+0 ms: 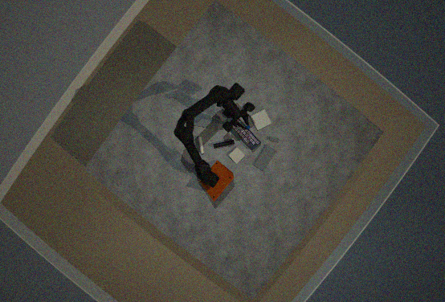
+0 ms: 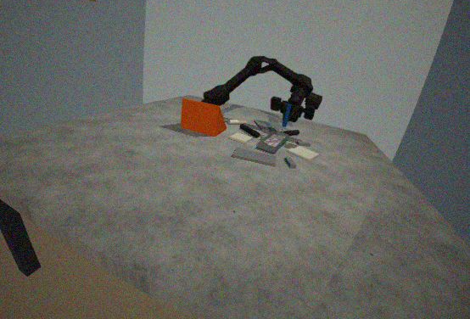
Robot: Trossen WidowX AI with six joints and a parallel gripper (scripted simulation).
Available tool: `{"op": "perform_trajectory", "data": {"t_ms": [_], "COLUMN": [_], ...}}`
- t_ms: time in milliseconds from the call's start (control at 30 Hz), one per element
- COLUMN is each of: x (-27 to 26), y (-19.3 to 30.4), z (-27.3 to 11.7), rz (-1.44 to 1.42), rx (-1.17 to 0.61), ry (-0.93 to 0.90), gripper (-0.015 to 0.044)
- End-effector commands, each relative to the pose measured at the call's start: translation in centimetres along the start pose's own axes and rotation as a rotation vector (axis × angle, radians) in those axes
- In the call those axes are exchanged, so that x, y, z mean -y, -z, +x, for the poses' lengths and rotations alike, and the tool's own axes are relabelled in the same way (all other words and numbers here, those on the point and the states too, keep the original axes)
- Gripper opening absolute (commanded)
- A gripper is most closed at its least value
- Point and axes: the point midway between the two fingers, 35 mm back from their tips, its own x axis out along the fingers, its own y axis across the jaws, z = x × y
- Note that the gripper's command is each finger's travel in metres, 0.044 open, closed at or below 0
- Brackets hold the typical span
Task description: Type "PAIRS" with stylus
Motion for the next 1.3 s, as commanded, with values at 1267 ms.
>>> {"op": "perform_trajectory", "data": {"t_ms": [1267], "x": [-0.1], "y": [-4.2], "z": [-2.6], "rz": [-0.003], "rx": [0.003], "ry": [0.002], "gripper": [0.0081]}}
